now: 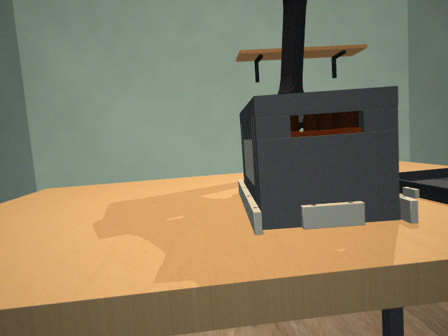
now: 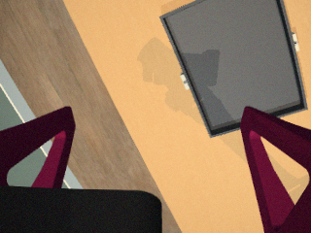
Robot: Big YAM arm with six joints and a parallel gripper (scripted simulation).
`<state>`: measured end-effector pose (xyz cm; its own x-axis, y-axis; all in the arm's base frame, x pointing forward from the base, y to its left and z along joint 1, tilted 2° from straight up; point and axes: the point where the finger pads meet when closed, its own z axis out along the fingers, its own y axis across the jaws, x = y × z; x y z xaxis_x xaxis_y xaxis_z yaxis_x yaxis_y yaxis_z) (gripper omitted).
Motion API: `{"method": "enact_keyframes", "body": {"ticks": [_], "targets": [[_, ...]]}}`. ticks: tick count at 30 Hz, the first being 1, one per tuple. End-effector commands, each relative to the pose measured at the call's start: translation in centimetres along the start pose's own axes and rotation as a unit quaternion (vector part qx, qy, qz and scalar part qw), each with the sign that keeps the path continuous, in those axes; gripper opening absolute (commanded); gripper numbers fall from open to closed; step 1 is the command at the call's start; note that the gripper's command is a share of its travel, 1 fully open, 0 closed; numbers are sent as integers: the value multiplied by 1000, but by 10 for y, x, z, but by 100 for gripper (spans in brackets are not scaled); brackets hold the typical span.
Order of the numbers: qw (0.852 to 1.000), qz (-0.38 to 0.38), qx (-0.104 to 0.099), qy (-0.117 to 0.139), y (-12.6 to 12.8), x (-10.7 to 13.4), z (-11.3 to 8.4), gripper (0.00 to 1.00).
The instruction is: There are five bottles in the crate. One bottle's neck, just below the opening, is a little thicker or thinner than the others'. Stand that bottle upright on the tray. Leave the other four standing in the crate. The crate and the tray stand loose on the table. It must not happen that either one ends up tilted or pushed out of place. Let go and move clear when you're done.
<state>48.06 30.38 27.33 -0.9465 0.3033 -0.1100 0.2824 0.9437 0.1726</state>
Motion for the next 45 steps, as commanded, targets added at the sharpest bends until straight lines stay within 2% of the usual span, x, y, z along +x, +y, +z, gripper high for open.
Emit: {"method": "enact_keyframes", "body": {"ticks": [1,17,18,19,21,24,26,27,28,29,30,31,34,36,37,38,39,40,41,42,43,45], "targets": [[1000,0,-5,-4,1,-1,-6,100],[1000,0,-5,-4,1,-1,-6,100],[1000,0,-15,-13,6,-7,-15,100],[1000,4,-8,-10,-3,-9,-11,100],[1000,7,-9,-14,-15,-14,-14,100],[999,30,5,-16,-58,-39,-7,100],[999,30,13,-8,-61,-35,-4,100],[999,42,15,-14,-80,-48,-4,100],[999,42,21,-6,-81,-48,5,100],[998,55,21,-14,-105,-59,0,100],[998,55,23,-11,-105,-59,2,100],[997,70,30,-12,-133,-68,3,100],[997,70,29,-11,-133,-68,3,100],[994,102,47,-5,-196,-82,10,100],[994,102,47,-5,-196,-82,10,100],[991,119,56,-2,-228,-87,13,100],[991,119,56,-1,-228,-86,13,100],[989,135,64,2,-260,-88,16,100],[989,135,63,3,-260,-88,16,100],[986,151,70,7,-290,-88,18,100],[986,151,70,7,-290,-88,18,100],[980,180,81,16,-342,-83,22,100]]}}
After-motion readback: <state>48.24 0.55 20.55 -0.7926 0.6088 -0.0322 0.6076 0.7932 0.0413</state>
